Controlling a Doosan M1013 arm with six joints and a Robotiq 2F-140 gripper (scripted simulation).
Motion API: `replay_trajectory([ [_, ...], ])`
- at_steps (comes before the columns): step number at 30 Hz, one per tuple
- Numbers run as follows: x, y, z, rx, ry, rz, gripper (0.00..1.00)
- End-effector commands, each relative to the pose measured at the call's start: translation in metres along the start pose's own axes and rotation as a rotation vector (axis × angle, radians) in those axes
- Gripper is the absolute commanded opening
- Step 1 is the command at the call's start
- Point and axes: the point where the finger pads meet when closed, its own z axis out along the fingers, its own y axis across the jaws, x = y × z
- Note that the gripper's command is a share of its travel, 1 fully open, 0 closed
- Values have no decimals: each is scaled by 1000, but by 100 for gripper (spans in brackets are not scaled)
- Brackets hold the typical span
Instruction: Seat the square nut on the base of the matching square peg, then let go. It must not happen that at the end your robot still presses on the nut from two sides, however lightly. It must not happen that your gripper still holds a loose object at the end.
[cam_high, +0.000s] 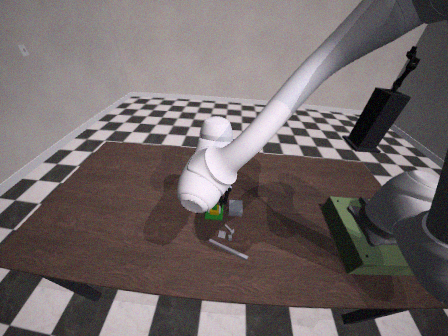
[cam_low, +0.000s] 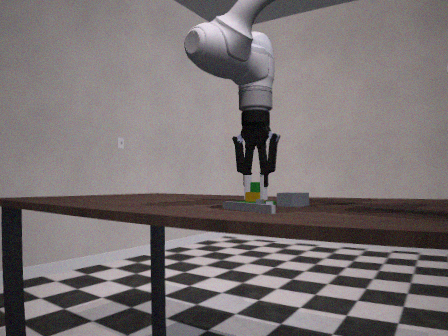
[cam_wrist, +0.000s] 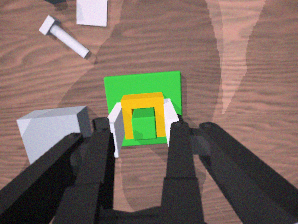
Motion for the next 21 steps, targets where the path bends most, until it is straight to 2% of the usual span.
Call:
replay_trajectory([
  [1,0,0,0,1,0,0,0],
  [7,0,0,0,1,0,0,0],
  [8,0,0,0,1,0,0,100],
  [21,0,0,0,1,0,0,100],
])
